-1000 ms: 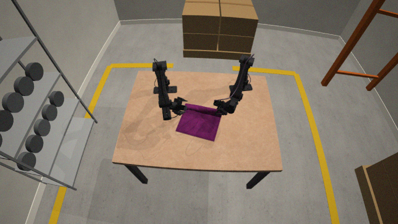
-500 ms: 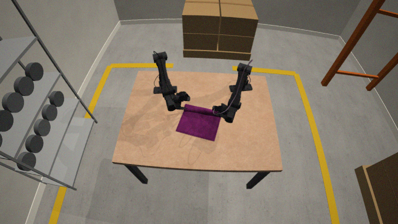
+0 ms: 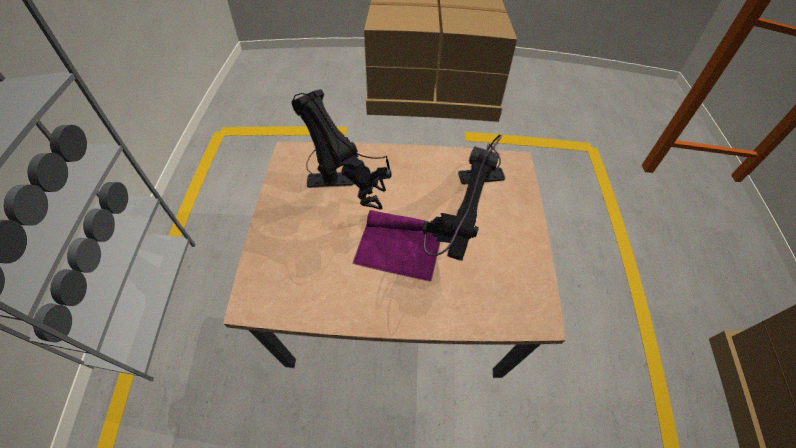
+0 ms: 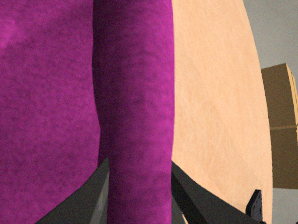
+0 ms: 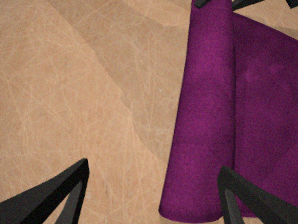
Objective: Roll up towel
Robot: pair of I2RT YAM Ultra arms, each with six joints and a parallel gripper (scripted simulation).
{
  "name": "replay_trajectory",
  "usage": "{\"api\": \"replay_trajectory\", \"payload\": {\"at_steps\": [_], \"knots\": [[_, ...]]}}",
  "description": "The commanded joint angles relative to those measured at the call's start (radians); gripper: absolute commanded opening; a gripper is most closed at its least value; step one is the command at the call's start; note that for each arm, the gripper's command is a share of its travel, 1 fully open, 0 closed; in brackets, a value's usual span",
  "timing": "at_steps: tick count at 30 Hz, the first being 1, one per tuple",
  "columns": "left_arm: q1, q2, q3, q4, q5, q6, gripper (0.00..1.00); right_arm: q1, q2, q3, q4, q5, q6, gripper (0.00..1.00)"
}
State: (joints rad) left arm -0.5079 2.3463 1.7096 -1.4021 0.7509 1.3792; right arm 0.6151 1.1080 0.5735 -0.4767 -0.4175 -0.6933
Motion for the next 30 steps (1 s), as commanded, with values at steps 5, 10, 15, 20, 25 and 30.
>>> {"api": "replay_trajectory", "payload": {"at_steps": [5, 10, 15, 20, 25, 30], "knots": [[0.007, 0.056, 0.073, -0.169, 0.023, 0.032, 0.28, 0.143, -0.097, -0.086, 0.184, 0.293, 0.097, 0.97], [0.007, 0.066, 0.074, -0.169, 0.022, 0.038, 0.28, 0.13, -0.083, -0.091, 0.207, 0.307, 0.064, 0.98], [0.006, 0.095, 0.084, -0.169, 0.019, 0.051, 0.28, 0.007, -0.042, -0.064, 0.206, 0.206, -0.055, 0.98], [0.006, 0.096, 0.085, -0.169, 0.019, 0.051, 0.28, -0.002, -0.027, -0.076, 0.23, 0.192, -0.064, 0.98], [0.006, 0.096, 0.085, -0.169, 0.019, 0.051, 0.28, 0.001, 0.001, -0.129, 0.306, 0.192, -0.063, 0.98], [0.006, 0.096, 0.085, -0.169, 0.019, 0.051, 0.28, 0.008, 0.059, -0.206, 0.437, 0.196, -0.061, 0.98]]}}
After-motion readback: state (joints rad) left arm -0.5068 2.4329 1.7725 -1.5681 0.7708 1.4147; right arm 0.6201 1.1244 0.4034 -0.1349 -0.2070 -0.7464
